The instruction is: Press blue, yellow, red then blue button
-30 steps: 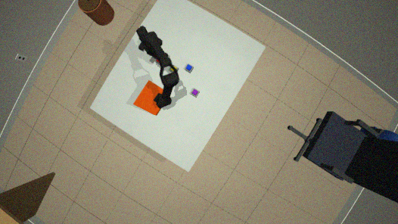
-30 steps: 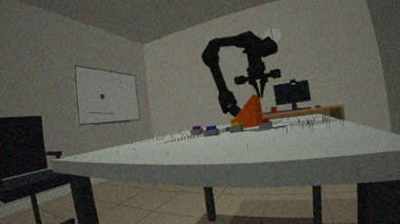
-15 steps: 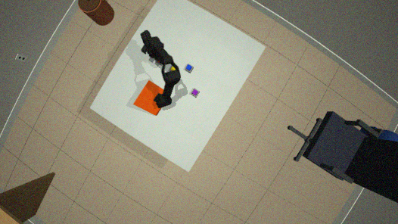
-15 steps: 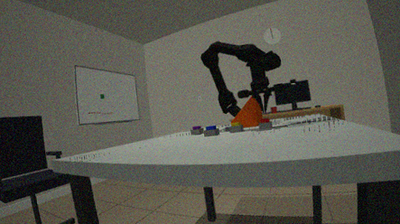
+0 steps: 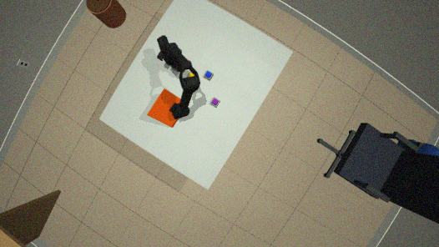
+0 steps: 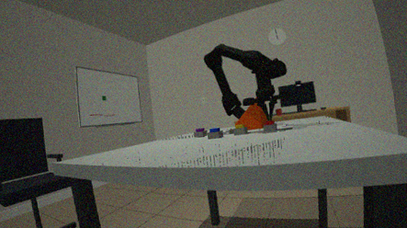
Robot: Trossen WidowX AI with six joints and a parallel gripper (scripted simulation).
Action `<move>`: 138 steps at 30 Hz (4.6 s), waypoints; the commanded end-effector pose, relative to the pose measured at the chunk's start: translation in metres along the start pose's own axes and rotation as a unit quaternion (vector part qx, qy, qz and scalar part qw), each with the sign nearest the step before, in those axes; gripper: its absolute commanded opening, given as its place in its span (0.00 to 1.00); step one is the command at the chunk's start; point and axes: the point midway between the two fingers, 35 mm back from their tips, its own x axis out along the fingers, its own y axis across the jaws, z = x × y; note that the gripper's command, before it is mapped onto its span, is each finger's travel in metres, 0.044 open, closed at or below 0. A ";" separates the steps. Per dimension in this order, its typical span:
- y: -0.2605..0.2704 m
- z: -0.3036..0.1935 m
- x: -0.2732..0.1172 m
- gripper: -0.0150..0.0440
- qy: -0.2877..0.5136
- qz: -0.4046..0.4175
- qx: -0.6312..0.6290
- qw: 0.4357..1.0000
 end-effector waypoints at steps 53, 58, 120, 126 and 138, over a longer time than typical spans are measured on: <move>-0.074 0.038 -0.090 0.29 -0.004 0.007 0.025 1.000; -0.155 0.061 -0.090 0.29 -0.003 0.001 0.007 1.000; -0.216 0.064 0.007 0.29 0.000 -0.011 -0.004 1.000; -0.215 0.065 -0.003 0.29 0.000 -0.009 -0.002 1.000; -0.162 0.070 -0.042 0.56 -0.015 0.014 0.006 1.000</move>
